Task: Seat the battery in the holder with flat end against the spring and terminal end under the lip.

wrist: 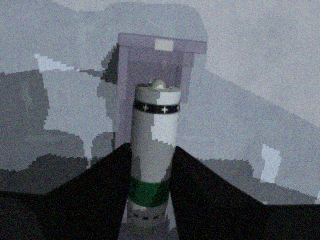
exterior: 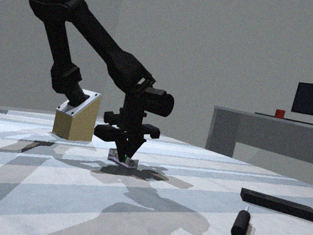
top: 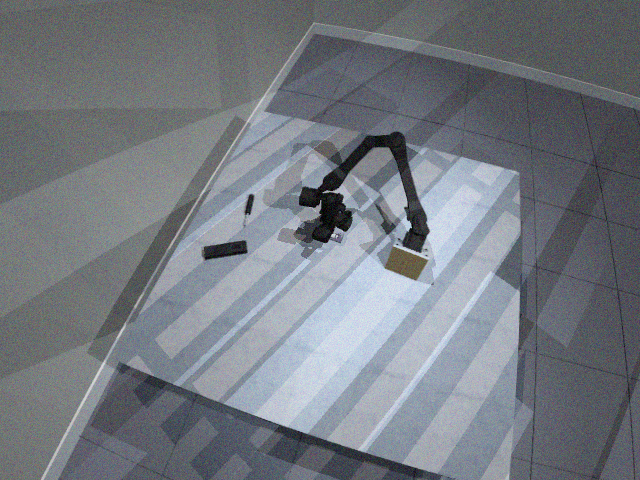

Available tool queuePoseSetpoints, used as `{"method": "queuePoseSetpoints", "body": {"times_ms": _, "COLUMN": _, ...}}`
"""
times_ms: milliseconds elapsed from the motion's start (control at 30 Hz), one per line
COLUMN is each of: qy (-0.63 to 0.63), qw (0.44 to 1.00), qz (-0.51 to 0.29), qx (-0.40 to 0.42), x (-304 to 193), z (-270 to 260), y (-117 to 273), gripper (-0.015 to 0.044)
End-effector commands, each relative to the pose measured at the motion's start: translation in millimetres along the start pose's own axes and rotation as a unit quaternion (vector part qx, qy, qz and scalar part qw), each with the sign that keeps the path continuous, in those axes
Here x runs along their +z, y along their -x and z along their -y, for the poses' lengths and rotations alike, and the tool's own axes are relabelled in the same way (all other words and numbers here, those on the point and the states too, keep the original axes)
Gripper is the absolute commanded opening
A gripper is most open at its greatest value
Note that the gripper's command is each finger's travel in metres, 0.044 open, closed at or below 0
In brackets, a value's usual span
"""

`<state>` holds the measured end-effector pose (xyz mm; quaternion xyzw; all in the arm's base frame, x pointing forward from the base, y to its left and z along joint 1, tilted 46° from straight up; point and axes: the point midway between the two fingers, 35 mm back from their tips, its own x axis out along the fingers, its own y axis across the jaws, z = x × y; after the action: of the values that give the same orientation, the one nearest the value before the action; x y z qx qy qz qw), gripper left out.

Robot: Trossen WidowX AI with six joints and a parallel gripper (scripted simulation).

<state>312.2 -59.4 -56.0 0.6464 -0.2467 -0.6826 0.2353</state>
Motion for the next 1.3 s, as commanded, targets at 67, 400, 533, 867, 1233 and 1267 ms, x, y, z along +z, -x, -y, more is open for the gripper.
{"method": "queuePoseSetpoints", "body": {"times_ms": 67, "qy": 0.000, "qw": 1.000, "qz": -0.005, "qx": 0.003, "x": 2, "z": -1, "y": 0, "gripper": 0.0058}}
{"method": "queuePoseSetpoints", "body": {"times_ms": 400, "qy": 0.000, "qw": 1.000, "qz": -0.009, "qx": 0.001, "x": 8, "z": -2, "y": -1, "gripper": 0.0058}}
{"method": "queuePoseSetpoints", "body": {"times_ms": 533, "qy": 0.001, "qw": 1.000, "qz": -0.011, "qx": 0.000, "x": 10, "z": -2, "y": 0, "gripper": 0.0058}}
{"method": "queuePoseSetpoints", "body": {"times_ms": 867, "qy": 0.001, "qw": 1.000, "qz": -0.015, "qx": -0.001, "x": 14, "z": -2, "y": 0, "gripper": 0.0058}}
{"method": "queuePoseSetpoints", "body": {"times_ms": 1233, "qy": 0.002, "qw": 1.000, "qz": -0.016, "qx": -0.002, "x": 14, "z": -2, "y": -1, "gripper": 0.0058}}
{"method": "queuePoseSetpoints", "body": {"times_ms": 1267, "qy": 0.002, "qw": 1.000, "qz": -0.016, "qx": -0.002, "x": 14, "z": -2, "y": -1, "gripper": 0.0058}}
